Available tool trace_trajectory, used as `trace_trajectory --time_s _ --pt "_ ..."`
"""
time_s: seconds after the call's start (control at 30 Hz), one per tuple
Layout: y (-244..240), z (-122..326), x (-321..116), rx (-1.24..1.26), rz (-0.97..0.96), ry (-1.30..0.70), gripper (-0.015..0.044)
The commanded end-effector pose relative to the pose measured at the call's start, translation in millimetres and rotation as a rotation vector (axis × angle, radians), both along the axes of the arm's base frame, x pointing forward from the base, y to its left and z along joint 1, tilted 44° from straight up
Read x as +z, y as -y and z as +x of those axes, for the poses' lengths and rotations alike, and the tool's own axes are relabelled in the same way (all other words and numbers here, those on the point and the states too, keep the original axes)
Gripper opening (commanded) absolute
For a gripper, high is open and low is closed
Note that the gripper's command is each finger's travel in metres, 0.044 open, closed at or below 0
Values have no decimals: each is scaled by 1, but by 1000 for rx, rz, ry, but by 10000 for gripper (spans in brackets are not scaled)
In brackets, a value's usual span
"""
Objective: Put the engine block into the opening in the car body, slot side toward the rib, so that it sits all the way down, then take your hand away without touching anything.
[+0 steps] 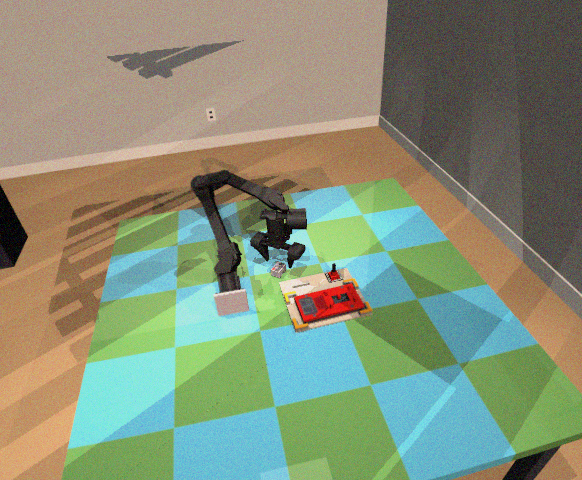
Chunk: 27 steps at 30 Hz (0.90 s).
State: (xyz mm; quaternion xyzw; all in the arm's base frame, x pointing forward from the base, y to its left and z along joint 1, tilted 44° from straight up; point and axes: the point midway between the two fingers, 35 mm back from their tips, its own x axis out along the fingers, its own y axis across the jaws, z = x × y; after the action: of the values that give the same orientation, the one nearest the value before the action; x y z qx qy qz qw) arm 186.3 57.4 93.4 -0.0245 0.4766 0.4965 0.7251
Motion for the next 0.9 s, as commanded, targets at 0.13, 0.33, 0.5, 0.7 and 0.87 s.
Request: trace_trajectory --time_s 0.13,0.33,0.5,0.7,0.87 --pt "0 0 0 -2 0 -1 440" --pt "0 0 0 -2 0 -1 440" --pt "0 0 0 -89 6 -86 440" --pt "1 0 1 -239 17 -232 440" --pt "2 0 2 -364 26 -353 440"
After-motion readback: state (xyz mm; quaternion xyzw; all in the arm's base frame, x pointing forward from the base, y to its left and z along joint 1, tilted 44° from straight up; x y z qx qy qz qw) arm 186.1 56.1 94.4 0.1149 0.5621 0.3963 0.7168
